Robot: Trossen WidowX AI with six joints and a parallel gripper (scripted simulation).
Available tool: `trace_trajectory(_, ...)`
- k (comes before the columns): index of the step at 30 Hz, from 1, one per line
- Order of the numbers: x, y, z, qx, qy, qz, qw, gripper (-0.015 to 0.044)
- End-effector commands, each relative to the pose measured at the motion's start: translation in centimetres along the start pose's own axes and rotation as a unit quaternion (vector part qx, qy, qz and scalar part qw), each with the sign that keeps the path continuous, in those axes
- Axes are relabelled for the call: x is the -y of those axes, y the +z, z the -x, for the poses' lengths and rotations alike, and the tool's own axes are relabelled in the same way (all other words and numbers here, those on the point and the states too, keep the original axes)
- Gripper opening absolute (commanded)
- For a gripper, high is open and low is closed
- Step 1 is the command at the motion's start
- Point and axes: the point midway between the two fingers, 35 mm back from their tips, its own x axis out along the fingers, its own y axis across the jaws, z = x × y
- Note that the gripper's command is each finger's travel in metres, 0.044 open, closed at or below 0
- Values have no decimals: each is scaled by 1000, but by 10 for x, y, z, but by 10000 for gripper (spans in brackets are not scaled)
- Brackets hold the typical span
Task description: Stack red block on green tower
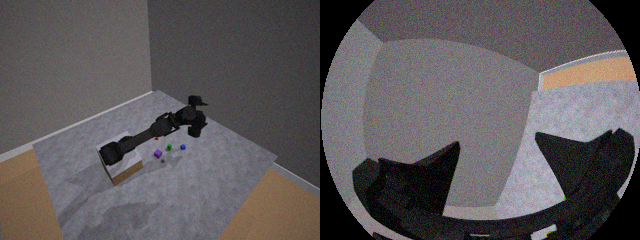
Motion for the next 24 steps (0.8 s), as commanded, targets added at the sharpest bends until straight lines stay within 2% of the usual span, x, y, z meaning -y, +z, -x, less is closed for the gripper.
trace_trajectory(1, 2, -41, -28, -58, -20, -10, 998, 440)
trace_trajectory(5, 5, -65, -44, -90, -38, -12, 995, 440)
trace_trajectory(14, 27, -157, -86, -193, -121, 3, 974, 440)
trace_trajectory(24, 58, -258, -106, -287, -207, 40, 934, 440)
